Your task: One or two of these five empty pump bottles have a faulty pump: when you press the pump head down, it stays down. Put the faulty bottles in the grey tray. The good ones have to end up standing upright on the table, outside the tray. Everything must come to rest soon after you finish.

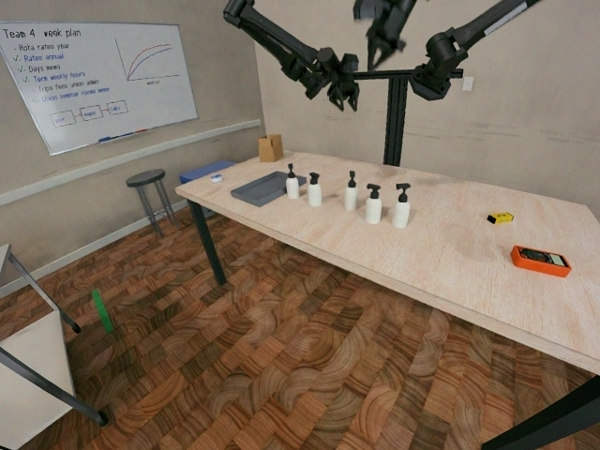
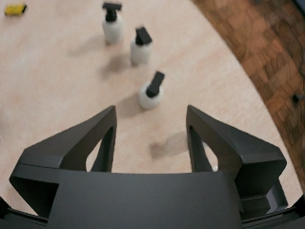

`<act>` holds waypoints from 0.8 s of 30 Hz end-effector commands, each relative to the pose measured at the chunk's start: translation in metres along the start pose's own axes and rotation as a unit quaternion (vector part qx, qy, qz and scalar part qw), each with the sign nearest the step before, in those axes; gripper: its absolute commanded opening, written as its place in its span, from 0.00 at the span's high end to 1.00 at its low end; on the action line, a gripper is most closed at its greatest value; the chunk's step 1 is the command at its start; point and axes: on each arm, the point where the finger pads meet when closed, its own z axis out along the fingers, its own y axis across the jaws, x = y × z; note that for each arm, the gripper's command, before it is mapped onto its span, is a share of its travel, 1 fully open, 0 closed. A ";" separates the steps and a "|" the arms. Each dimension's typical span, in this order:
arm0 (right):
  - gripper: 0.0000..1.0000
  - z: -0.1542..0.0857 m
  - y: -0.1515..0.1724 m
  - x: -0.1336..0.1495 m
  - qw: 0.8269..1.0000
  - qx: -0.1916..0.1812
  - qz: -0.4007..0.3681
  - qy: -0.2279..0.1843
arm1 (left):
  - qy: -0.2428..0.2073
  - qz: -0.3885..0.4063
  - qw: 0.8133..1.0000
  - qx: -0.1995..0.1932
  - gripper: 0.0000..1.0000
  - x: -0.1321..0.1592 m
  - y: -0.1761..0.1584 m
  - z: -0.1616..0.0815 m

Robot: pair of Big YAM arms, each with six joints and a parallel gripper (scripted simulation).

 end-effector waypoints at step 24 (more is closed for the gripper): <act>0.49 0.121 -0.115 0.123 0.931 -0.087 -0.111 0.338 | -0.202 0.410 0.870 0.184 1.00 0.046 -0.072 -0.232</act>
